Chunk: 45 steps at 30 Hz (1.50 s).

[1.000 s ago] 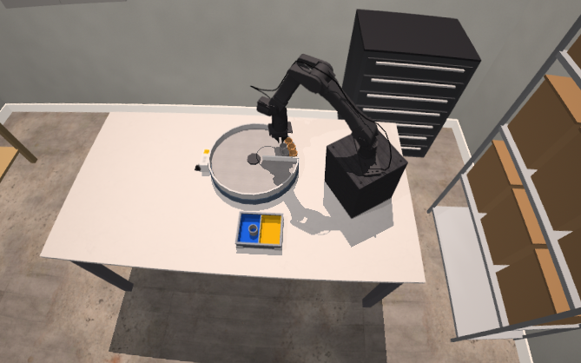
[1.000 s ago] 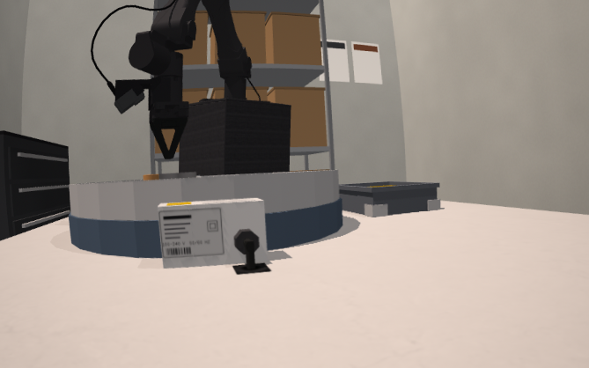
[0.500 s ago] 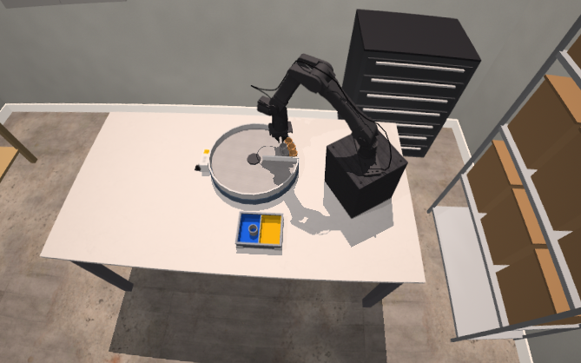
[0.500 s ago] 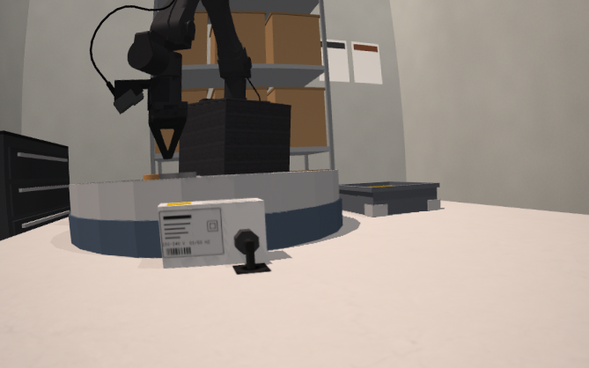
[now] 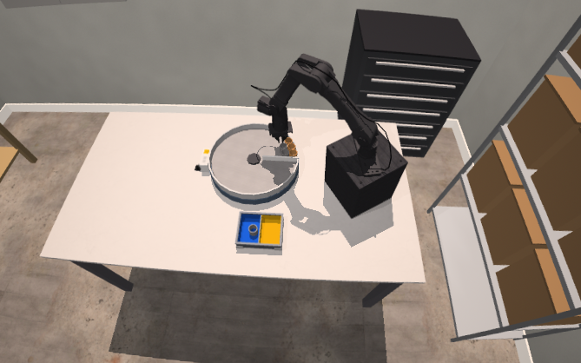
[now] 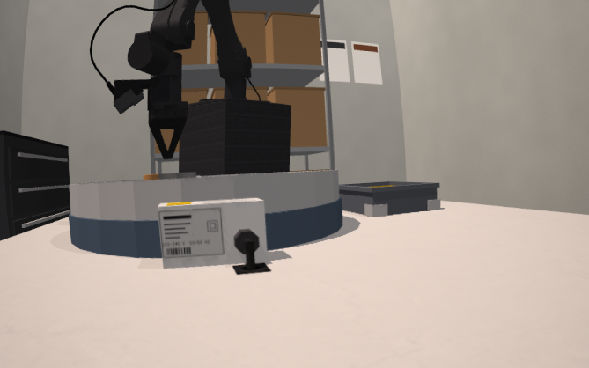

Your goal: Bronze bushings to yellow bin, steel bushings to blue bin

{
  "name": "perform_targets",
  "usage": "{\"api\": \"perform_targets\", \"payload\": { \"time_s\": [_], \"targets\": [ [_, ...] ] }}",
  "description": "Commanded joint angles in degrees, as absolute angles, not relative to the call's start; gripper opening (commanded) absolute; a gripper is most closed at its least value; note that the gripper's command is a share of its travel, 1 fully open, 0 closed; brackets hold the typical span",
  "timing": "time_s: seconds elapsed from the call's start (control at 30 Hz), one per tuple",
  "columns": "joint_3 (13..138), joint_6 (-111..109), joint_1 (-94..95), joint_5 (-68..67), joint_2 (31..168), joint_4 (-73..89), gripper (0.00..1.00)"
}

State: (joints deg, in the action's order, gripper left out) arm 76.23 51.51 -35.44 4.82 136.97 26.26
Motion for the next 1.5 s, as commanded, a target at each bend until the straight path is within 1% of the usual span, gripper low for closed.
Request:
{"api": "perform_targets", "payload": {
  "time_s": [0.0,1.47],
  "targets": [
    [75.43,51.14,-35.94,4.71,136.02,26.22,0.14],
    [75.75,51.86,-35.02,4.67,135.54,26.13,0.14]
  ]
}}
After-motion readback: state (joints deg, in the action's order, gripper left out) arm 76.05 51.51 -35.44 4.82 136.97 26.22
